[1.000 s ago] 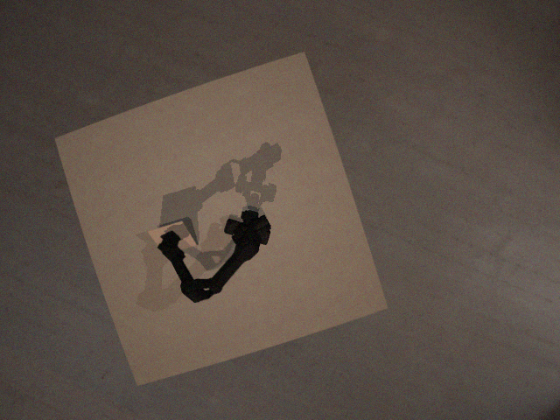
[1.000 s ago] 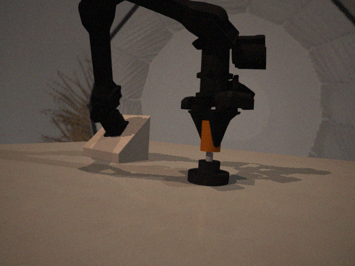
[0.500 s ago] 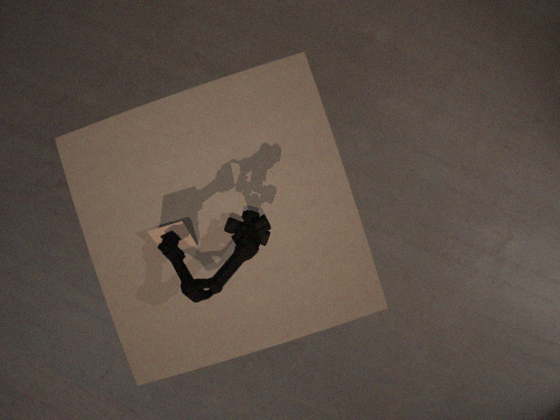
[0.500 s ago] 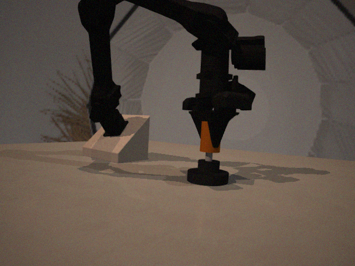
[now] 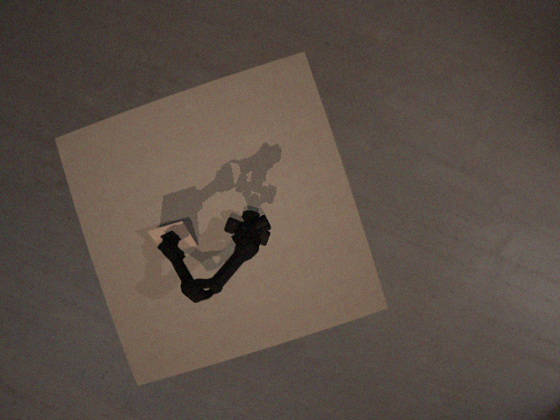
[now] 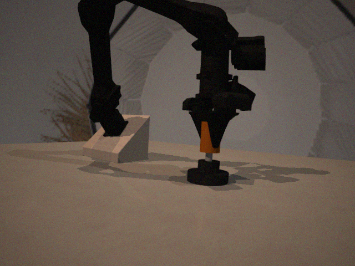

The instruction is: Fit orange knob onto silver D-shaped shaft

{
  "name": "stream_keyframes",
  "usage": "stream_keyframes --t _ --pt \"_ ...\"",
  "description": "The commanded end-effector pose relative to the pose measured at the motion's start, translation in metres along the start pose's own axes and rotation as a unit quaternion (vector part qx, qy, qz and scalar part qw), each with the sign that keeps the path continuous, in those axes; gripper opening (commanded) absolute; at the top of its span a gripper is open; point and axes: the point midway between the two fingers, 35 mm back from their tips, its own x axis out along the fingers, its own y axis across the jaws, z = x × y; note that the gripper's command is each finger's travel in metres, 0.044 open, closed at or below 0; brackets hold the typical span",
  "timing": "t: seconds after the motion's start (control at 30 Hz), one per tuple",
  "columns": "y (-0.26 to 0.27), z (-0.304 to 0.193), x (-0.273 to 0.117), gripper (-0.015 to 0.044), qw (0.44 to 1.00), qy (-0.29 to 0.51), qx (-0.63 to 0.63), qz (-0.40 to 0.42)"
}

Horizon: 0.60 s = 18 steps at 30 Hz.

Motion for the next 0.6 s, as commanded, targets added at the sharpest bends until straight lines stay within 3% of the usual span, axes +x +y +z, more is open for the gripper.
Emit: stream_keyframes --t 0.0,0.3,0.57 --pt "-0.0018 -0.0008 -0.0033 0.0 1.0 0.001 0.002 -0.002" --pt "-0.0023 0.0001 -0.0028 0.0 0.995 0.001 0.101 -0.002" --pt "0.0001 -0.0001 -0.0002 0.0 0.994 0.001 0.106 -0.002"
